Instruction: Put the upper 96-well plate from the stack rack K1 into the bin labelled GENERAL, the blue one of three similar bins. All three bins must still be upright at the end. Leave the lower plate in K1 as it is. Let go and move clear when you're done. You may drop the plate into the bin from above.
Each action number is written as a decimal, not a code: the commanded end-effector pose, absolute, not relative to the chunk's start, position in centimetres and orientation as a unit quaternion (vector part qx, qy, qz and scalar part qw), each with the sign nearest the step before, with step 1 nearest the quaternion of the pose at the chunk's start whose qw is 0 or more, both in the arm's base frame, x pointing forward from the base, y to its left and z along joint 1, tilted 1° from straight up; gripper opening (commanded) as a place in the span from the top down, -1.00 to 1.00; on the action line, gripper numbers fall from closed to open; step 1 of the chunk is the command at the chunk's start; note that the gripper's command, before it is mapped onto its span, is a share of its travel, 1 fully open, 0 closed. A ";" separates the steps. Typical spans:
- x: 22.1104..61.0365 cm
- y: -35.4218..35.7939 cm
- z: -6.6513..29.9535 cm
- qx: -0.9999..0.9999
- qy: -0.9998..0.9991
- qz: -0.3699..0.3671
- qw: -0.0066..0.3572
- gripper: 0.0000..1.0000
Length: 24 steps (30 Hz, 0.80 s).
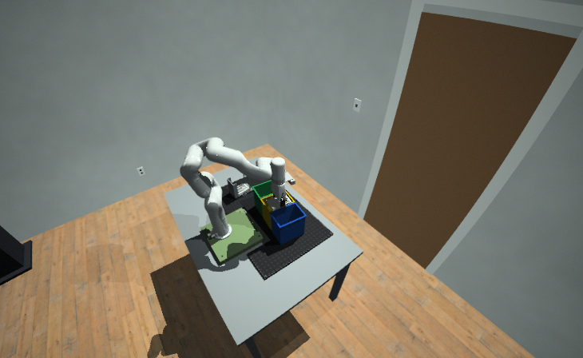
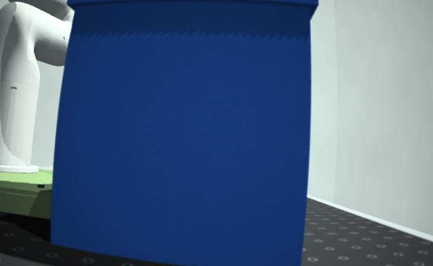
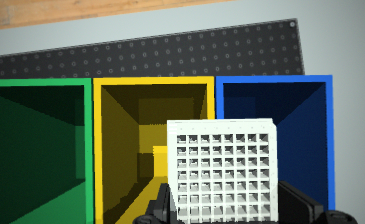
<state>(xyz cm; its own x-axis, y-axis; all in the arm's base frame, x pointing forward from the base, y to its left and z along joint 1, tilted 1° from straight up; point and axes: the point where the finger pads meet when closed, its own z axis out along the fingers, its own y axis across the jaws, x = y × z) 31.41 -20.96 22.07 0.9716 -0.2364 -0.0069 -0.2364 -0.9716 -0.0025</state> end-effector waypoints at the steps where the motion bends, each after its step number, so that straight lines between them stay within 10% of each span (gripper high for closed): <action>1: 31.5 -22.5 22.1 -0.993 0.119 0.002 0.001 1.00; 24: 31.6 -28.7 21.9 -0.993 0.119 0.002 0.002 1.00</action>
